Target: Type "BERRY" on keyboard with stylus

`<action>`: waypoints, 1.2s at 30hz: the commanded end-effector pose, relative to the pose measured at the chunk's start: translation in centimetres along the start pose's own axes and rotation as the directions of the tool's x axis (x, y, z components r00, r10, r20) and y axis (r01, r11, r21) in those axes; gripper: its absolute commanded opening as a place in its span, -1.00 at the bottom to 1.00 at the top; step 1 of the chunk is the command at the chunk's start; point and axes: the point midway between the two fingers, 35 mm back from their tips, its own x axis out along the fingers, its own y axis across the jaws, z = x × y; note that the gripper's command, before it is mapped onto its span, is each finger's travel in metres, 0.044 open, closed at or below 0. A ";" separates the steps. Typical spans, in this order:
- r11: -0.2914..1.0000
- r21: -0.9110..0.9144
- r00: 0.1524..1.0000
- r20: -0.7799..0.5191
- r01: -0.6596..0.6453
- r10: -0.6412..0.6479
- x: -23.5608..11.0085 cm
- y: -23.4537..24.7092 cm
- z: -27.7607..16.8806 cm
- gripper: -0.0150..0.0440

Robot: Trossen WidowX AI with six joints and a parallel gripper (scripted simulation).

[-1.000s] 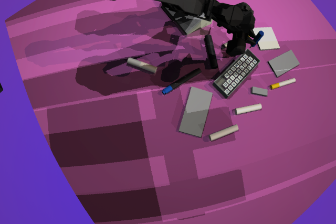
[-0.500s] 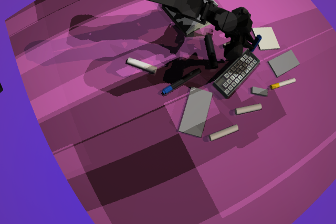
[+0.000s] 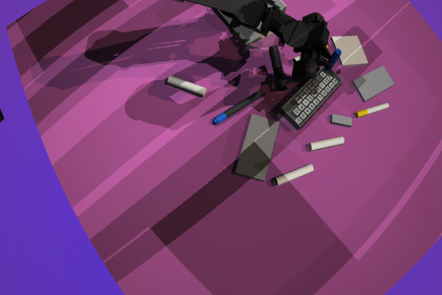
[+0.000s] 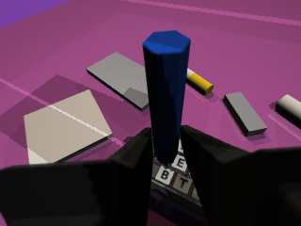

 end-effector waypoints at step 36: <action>1.000 -0.008 1.000 -0.002 -0.008 0.008 0.8 0.3 -1.4 -0.22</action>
